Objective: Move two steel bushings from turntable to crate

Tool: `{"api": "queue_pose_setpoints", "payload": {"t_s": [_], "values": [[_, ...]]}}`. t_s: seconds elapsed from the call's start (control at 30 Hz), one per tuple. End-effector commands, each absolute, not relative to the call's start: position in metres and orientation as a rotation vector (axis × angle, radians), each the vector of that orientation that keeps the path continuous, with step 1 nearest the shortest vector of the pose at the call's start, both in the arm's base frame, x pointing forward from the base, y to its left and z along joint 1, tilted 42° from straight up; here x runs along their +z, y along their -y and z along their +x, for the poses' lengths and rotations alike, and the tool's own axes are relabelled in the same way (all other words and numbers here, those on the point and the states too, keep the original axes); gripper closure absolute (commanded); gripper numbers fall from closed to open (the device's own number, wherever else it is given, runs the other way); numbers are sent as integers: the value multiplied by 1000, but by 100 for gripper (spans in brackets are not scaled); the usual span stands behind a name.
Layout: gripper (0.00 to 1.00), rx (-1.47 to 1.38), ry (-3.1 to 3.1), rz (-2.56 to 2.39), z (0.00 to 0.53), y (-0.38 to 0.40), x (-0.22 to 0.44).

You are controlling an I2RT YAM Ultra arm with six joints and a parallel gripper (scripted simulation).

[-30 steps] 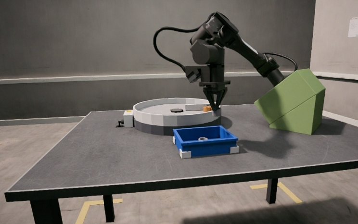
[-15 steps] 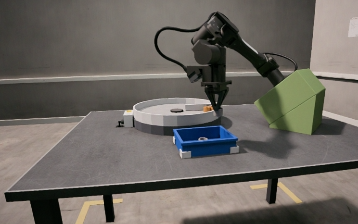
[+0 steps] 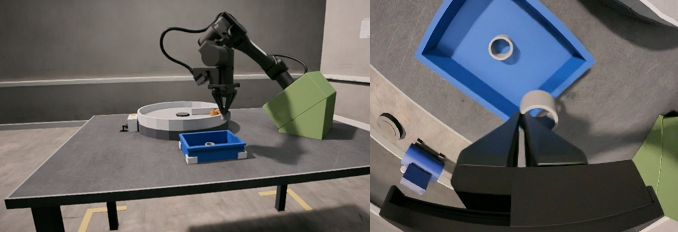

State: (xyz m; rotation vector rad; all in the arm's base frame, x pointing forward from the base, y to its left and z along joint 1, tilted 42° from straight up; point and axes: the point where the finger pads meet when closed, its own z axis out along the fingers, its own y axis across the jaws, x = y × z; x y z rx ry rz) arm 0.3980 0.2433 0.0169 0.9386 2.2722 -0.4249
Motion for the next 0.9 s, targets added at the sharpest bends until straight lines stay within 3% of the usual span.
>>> {"api": "queue_pose_setpoints", "payload": {"t_s": [0.0,0.87], "values": [[100,-419,-2282,906,389,-255,19],[100,-410,-2283,899,394,-257,22]]}}
